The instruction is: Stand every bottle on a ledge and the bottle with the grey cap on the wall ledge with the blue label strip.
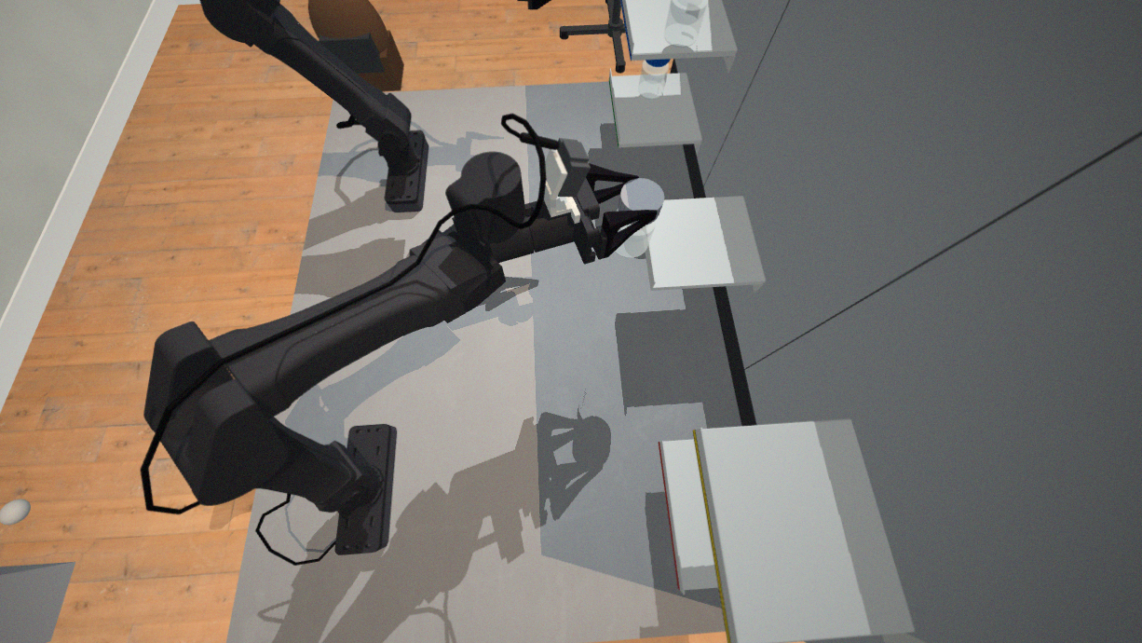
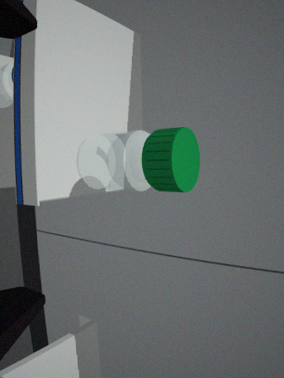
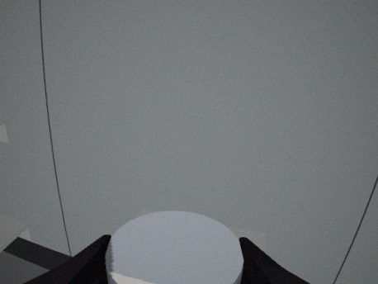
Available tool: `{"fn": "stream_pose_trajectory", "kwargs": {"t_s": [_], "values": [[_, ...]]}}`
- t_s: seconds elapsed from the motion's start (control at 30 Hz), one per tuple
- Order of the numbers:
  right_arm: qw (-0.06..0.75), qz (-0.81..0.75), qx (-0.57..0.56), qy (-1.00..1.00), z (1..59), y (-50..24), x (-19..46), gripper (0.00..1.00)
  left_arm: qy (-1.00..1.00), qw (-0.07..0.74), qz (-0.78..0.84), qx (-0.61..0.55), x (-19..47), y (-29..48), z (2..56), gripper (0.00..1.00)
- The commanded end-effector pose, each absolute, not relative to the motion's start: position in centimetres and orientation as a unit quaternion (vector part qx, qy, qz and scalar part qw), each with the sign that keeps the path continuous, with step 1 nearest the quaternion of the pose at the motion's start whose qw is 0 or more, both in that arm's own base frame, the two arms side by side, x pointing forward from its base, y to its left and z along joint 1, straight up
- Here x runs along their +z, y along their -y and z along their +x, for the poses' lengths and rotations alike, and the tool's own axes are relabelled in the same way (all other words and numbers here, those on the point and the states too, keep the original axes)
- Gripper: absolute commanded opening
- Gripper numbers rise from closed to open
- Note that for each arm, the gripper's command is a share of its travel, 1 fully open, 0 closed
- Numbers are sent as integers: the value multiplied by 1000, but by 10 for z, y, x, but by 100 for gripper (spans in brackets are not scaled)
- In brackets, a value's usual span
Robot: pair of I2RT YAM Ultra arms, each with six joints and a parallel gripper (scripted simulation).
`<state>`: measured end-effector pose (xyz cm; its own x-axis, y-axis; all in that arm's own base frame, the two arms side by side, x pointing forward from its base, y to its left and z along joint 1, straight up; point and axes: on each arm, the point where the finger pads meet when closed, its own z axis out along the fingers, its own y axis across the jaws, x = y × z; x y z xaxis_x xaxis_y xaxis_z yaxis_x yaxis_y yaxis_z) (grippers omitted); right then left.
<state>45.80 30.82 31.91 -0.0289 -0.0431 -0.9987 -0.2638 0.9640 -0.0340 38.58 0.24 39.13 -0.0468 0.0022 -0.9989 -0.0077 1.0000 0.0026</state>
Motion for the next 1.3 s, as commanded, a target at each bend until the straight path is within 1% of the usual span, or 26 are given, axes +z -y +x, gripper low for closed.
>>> {"fn": "stream_pose_trajectory", "kwargs": {"t_s": [0.0,0.27,0.83,1.27], "values": [[712,-100,103,-687,452,-310,357,49,-701,713,-2,-2,413,-1,380,100],[713,-99,103,-686,471,-314,352,49,-701,713,-2,-2,413,-1,380,100],[718,-90,107,-681,530,-330,352,49,-701,713,-2,-2,413,-1,380,100],[723,-86,108,-677,533,-330,359,49,-701,713,-2,-2,413,-1,380,100]]}}
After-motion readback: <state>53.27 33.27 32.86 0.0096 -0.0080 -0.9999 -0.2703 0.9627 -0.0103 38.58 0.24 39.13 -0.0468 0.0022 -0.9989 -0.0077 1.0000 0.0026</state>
